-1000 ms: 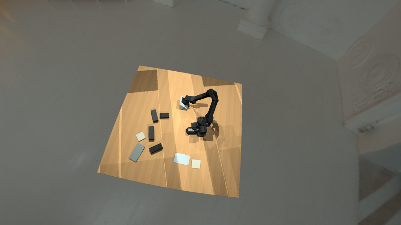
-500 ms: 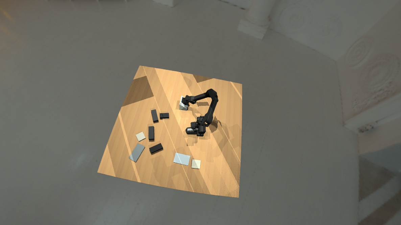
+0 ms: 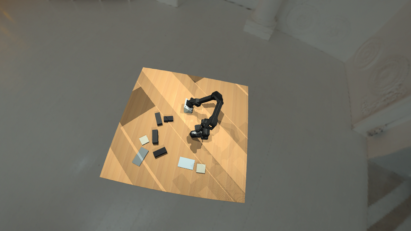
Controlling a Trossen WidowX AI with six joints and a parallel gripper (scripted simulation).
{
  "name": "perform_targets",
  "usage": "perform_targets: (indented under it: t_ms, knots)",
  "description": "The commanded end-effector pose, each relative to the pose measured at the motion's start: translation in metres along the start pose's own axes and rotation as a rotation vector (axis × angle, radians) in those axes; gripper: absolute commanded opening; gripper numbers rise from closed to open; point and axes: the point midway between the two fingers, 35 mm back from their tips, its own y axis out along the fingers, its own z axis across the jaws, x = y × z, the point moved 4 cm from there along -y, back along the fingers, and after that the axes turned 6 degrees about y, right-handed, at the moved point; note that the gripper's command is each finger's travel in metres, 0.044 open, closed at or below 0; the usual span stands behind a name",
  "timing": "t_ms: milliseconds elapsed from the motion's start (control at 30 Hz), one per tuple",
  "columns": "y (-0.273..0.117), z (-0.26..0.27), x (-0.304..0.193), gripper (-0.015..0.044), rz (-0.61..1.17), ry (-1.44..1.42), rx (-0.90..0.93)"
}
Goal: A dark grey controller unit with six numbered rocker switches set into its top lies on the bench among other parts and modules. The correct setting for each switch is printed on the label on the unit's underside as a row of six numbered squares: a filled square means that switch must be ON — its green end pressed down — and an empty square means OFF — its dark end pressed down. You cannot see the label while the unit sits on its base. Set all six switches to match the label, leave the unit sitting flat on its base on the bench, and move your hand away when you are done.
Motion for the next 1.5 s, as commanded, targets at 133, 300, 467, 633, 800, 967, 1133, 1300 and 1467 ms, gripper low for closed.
perform_targets:
  t_ms: [133,300,467,633,800,967,1133,1300,1467]
  knots:
    - [-0.006,0.001,0.006,0.0336,-0.005,0.001,0.006]
    - [-0.009,0.002,0.009,0.0336,-0.006,0.001,0.006]
    - [-0.012,0.002,0.012,0.0336,-0.006,0.002,0.006]
    - [-0.015,0.002,0.015,0.0336,-0.006,0.002,0.006]
    - [-0.018,0.003,0.018,0.0336,-0.007,0.002,0.006]
    - [-0.02,0.003,0.021,0.0336,-0.007,0.002,0.006]
    - [-0.023,0.003,0.024,0.0336,-0.007,0.002,0.006]
    - [-0.025,0.004,0.027,0.0336,-0.008,0.002,0.006]
    - [-0.028,0.004,0.031,0.0336,-0.008,0.002,0.006]
